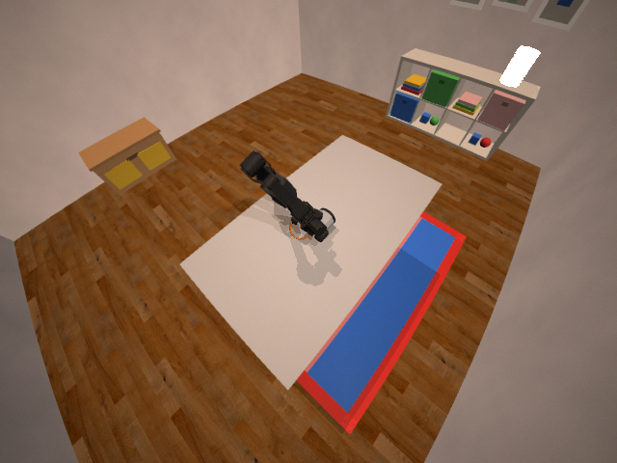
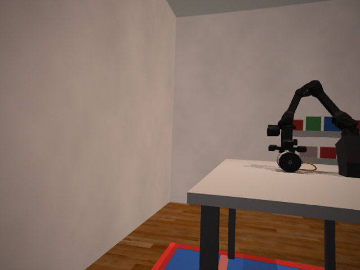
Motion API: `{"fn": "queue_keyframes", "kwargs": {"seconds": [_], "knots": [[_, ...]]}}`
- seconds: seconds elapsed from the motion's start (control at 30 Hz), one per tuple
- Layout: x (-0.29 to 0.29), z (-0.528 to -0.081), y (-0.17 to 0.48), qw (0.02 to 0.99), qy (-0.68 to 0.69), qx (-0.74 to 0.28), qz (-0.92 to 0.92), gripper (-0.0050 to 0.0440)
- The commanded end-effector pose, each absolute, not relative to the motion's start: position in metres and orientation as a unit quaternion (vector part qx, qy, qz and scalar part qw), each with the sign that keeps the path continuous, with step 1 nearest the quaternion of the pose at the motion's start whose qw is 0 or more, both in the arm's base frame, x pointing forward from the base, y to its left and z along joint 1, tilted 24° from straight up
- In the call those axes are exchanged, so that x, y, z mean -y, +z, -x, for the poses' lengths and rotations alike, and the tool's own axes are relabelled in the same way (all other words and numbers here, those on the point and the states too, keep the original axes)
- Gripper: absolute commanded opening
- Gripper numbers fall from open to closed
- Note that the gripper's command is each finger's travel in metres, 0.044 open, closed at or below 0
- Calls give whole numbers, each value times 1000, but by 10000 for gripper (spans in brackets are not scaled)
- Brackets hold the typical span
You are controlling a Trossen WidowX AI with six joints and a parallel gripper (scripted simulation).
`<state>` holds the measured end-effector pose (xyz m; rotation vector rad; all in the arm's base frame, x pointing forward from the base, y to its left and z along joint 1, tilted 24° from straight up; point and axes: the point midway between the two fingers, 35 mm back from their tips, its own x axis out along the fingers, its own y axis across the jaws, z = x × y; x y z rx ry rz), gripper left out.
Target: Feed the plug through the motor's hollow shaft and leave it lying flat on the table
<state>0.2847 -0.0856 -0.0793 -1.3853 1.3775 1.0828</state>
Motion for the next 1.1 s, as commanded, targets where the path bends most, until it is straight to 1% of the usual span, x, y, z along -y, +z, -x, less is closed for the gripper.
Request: {"fn": "queue_keyframes", "kwargs": {"seconds": [0.0, 0.1, 0.17, 0.23, 0.3, 0.33, 0.43, 0.57, 0.8, 0.87, 0.93, 1.07], "knots": [[80, -286, -80, 438, 437, -555, 556, 0], [80, -286, -80, 438, 437, -555, 556, 0], [81, -286, -79, 438, 437, -553, 558, 48], [81, -286, -79, 438, 437, -553, 558, 48], [81, -286, -79, 438, 437, -553, 558, 96], [81, -286, -79, 438, 437, -553, 558, 100], [82, -286, -77, 438, 437, -553, 558, 100], [83, -289, -50, 438, 437, -555, 556, 100], [83, -289, -50, 438, 437, -555, 556, 100], [84, -288, -55, 438, 437, -555, 556, 100], [89, -283, -73, 438, 437, -555, 556, 100], [90, -281, -76, 438, 437, -555, 556, 100]]}}
